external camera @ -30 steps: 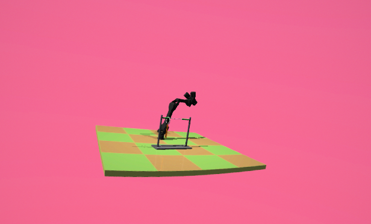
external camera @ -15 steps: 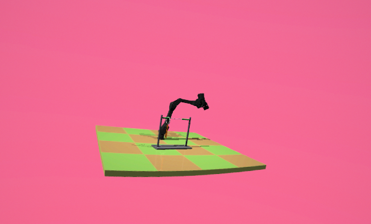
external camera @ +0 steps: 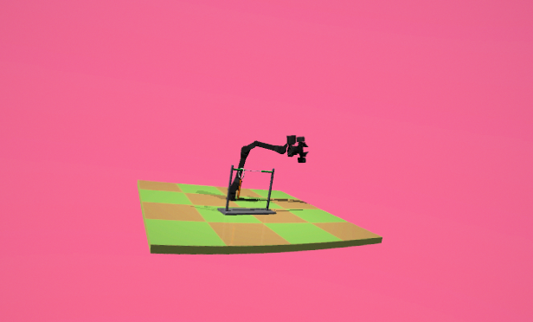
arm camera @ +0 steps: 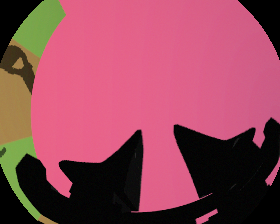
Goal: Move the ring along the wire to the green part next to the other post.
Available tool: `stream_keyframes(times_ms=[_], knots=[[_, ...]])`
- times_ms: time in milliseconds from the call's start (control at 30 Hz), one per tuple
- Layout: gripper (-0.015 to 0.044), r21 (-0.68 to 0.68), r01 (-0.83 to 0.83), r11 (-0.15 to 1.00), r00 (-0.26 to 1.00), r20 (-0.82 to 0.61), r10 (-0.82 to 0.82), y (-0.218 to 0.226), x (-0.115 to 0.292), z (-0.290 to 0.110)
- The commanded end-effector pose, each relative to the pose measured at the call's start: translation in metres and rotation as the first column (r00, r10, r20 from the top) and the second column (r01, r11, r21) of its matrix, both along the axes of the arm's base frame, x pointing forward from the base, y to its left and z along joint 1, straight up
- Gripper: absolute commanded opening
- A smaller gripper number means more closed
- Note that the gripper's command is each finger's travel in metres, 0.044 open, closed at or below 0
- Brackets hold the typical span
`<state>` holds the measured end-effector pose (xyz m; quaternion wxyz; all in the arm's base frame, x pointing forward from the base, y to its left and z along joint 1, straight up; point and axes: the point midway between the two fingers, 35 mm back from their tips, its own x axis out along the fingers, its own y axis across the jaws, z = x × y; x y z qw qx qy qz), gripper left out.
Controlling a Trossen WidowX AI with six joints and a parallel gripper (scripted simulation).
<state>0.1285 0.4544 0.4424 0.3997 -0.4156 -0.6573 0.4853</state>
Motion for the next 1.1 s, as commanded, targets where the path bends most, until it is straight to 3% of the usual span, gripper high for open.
stream_keyframes(times_ms=[0, 267, 567, 833, 1067], knots=[[0.0160, -0.032, 0.116, 0.993, 0.990, -0.083, -0.118, -0.021, 0.044, 0.000], [0.0160, -0.113, 0.357, 0.927, 0.887, -0.269, -0.375, -0.083, 0.139, -0.010], [0.0160, -0.196, 0.584, 0.788, 0.653, -0.464, -0.599, -0.176, 0.223, -0.022], [0.0160, -0.259, 0.734, 0.628, 0.377, -0.613, -0.694, -0.273, 0.271, -0.034], [0.0160, -0.305, 0.827, 0.472, 0.121, -0.722, -0.681, -0.362, 0.291, -0.045]])
